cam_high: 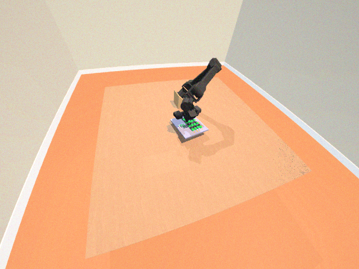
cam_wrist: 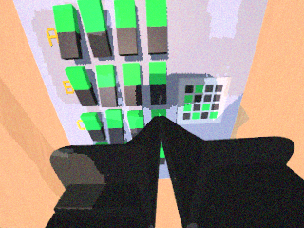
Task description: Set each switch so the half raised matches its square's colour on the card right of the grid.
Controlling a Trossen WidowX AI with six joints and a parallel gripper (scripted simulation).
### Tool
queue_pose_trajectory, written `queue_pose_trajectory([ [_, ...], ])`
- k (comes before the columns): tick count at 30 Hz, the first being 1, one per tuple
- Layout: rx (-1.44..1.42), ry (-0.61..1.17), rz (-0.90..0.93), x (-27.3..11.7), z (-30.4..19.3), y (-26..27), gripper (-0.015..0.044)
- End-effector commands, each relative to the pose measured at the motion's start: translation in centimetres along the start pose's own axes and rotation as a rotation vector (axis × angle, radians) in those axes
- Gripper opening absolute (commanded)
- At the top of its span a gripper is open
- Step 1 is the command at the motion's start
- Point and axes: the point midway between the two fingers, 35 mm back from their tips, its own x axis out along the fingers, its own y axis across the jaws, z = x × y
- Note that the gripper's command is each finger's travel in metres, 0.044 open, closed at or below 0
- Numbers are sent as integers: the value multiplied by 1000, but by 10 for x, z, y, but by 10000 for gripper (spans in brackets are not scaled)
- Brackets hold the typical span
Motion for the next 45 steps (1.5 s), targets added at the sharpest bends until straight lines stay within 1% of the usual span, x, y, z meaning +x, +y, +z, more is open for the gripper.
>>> queue_pose_trajectory([
  [1, 5, -2, 4, 1, 0, 0, 0],
  [44, 5, -2, 4, 7, 0, 0, 0],
  [45, 0, -3, 0, 2, 1, 0, 0],
])
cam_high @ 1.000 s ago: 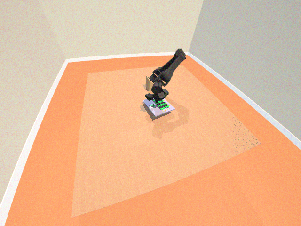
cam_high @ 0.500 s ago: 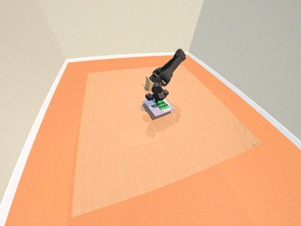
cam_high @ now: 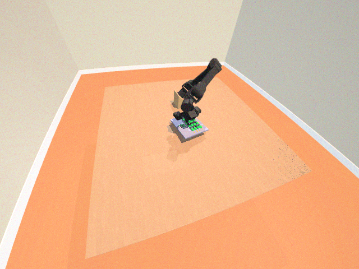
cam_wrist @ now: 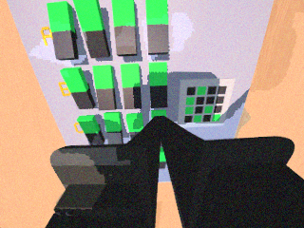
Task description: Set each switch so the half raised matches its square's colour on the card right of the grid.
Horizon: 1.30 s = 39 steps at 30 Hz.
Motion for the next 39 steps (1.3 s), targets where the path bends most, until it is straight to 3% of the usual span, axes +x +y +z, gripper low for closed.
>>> queue_pose_trajectory([
  [1, 1, -5, -1, -14, 0, -1, 0],
  [4, 6, -24, 1, -61, -3, -1, 0],
  [13, 7, -24, 2, -66, -27, 17, 0],
  [18, 9, -22, 3, -63, -62, 42, 0],
  [23, 9, -23, 3, -61, -61, 41, 0],
  [27, 9, -47, 4, -30, -61, 42, 0],
  [39, 9, -49, 5, -17, -62, 42, 0],
])
